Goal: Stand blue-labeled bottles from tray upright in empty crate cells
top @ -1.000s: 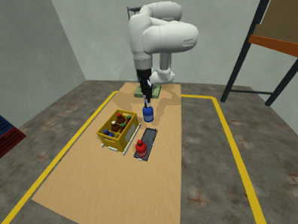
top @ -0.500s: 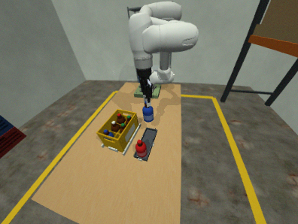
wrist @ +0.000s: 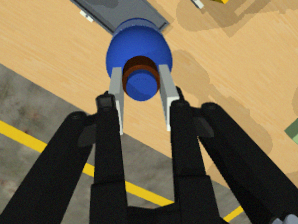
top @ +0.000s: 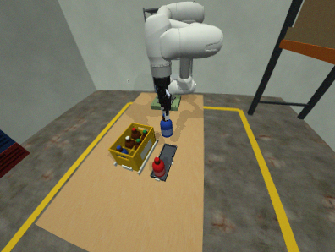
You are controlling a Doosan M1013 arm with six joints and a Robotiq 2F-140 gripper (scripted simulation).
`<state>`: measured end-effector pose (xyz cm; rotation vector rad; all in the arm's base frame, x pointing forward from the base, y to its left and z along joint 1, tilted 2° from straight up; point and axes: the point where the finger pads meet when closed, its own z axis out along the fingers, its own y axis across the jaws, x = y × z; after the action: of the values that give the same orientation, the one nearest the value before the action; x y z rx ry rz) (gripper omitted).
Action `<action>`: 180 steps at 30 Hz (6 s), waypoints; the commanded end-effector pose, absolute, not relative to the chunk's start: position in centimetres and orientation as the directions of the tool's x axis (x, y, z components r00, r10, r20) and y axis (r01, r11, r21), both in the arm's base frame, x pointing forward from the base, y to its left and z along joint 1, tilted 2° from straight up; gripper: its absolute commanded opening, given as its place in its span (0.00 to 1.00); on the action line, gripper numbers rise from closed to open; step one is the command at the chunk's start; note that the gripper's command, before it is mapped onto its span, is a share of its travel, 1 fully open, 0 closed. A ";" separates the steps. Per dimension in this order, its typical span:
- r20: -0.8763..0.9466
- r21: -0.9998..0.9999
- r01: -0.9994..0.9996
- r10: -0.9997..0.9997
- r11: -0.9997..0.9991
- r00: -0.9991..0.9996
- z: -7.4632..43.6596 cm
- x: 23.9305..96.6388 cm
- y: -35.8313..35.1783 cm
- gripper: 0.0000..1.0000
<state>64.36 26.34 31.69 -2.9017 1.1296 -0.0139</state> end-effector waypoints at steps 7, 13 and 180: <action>-0.002 -0.029 -0.676 -0.676 -0.736 0.737 31.7 64.4 26.3 0.00; -0.002 -0.029 -0.676 -0.676 -0.736 0.737 31.7 64.4 26.3 0.00; -0.002 -0.029 -0.676 -0.676 -0.736 0.737 31.6 80.8 10.0 0.00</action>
<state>80.62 10.19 31.62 -2.9017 1.1296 -0.0138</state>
